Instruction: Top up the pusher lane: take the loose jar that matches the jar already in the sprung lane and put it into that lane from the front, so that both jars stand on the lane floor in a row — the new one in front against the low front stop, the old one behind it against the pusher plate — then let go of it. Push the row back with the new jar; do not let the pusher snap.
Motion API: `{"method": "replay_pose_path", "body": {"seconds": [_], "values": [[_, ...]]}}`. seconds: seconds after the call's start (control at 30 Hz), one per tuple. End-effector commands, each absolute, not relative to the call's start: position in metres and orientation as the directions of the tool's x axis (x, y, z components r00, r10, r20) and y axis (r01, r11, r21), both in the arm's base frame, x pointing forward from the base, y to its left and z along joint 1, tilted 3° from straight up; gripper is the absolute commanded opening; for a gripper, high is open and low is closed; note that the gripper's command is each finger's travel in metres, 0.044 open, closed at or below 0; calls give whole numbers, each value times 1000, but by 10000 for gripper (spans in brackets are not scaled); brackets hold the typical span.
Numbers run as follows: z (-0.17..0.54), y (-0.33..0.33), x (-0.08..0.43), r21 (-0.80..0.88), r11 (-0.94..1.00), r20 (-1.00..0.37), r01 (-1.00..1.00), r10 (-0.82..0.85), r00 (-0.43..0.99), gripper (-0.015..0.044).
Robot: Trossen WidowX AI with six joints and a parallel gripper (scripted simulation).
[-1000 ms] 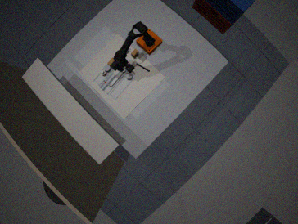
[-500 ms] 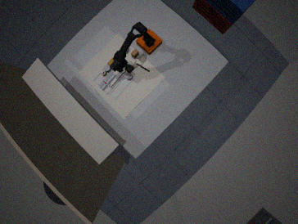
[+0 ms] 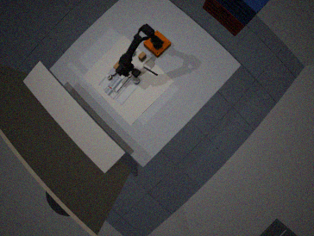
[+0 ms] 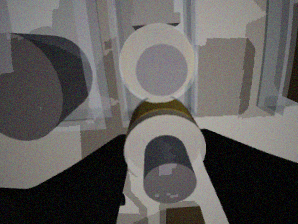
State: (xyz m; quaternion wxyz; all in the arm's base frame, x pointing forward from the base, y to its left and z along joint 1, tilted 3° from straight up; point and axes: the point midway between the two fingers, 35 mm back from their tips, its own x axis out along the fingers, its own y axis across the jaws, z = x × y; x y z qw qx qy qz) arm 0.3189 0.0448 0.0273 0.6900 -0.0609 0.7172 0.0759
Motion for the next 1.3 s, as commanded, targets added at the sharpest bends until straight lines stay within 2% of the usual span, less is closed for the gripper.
{"method": "replay_pose_path", "body": {"seconds": [0.0, 1.27], "values": [[31, 47, 328, 24, 981, -1000, -192, 23, -11, 0], [35, 49, 342, 24, 981, -1000, -192, 23, -10, 0]]}}
